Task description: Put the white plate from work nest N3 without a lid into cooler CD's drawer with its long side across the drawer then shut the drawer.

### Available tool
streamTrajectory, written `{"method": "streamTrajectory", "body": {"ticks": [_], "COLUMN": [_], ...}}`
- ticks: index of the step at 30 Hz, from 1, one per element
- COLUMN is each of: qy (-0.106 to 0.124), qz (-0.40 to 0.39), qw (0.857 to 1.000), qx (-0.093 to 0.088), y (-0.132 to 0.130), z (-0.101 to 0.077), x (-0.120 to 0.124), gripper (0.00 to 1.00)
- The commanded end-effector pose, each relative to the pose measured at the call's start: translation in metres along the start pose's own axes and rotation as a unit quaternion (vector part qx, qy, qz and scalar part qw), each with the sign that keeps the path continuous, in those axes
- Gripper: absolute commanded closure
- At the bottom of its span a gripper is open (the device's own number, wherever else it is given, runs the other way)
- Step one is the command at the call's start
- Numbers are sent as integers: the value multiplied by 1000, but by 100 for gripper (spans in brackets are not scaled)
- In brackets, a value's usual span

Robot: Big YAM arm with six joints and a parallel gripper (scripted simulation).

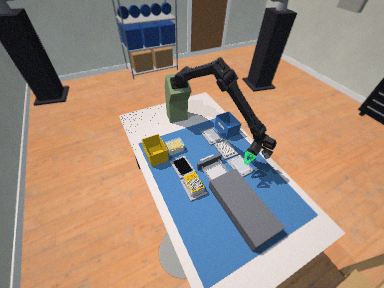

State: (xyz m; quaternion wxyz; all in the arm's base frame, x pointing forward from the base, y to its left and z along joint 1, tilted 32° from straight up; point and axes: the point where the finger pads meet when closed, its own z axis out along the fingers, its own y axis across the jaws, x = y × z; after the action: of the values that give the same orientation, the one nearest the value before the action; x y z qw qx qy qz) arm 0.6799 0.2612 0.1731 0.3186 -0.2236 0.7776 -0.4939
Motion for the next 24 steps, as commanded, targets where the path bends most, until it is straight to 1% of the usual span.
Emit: {"method": "streamTrajectory", "body": {"ticks": [1, 17, 18, 19, 20, 21, 23, 24], "qy": [-3, -3, -5, -7, -8, -14, -13, -9], "qz": [6, 6, 36, 45, 49, 60, 60, 56], "qw": [1000, 1000, 999, 999, 998, 998, 998, 997], "qx": [1, 1, -10, -24, -29, -27, -26, -44], "y": [-6, -6, -34, -37, -40, -45, -47, -46], "z": [-4, -4, -3, -3, -2, -1, -1, 0], "x": [-3, -3, 1, 5, 9, 9, 12, 20], "gripper": [0, 0, 100, 100, 100, 100, 100, 100]}}
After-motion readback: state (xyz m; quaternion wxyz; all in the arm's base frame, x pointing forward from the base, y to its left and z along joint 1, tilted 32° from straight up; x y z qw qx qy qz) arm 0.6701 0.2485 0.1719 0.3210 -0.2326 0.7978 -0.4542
